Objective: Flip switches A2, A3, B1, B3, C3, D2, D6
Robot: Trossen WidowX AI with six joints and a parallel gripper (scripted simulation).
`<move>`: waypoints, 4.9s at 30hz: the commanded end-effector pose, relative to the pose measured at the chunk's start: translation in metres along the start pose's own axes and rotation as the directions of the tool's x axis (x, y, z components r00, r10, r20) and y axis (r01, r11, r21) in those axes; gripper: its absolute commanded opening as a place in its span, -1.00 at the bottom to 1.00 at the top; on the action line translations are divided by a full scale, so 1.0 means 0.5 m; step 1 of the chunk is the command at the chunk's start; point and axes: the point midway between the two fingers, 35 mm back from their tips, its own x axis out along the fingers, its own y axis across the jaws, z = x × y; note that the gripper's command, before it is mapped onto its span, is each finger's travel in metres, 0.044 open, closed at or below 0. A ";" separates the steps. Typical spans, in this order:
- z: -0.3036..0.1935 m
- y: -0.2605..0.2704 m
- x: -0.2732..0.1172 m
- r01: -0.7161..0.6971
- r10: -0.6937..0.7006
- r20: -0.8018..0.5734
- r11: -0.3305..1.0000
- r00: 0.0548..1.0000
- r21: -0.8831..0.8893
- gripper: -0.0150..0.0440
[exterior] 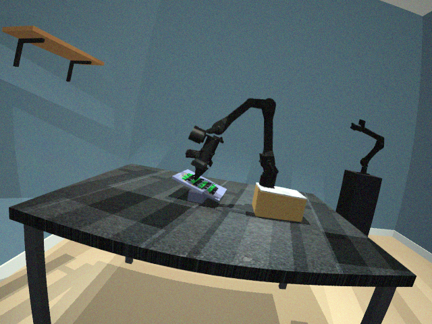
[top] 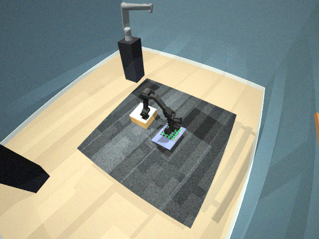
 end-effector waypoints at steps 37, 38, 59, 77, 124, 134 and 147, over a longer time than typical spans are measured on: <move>-0.125 0.001 -0.035 -0.003 0.003 0.044 1.000 0.999 -0.004 -0.49; -0.125 0.001 -0.035 -0.003 0.003 0.044 1.000 0.999 -0.004 -0.49; -0.124 0.001 -0.006 -0.003 0.003 0.044 1.000 0.999 -0.004 -0.49; -0.124 0.001 -0.006 -0.003 0.003 0.044 1.000 0.999 -0.004 -0.49; -0.124 0.001 0.006 -0.003 0.003 0.044 1.000 0.999 -0.004 -0.49; -0.123 0.001 -0.121 -0.003 0.003 0.018 1.000 1.000 -0.003 -0.49; -0.167 0.054 -0.124 -0.006 0.006 0.015 1.000 1.000 -0.003 -0.49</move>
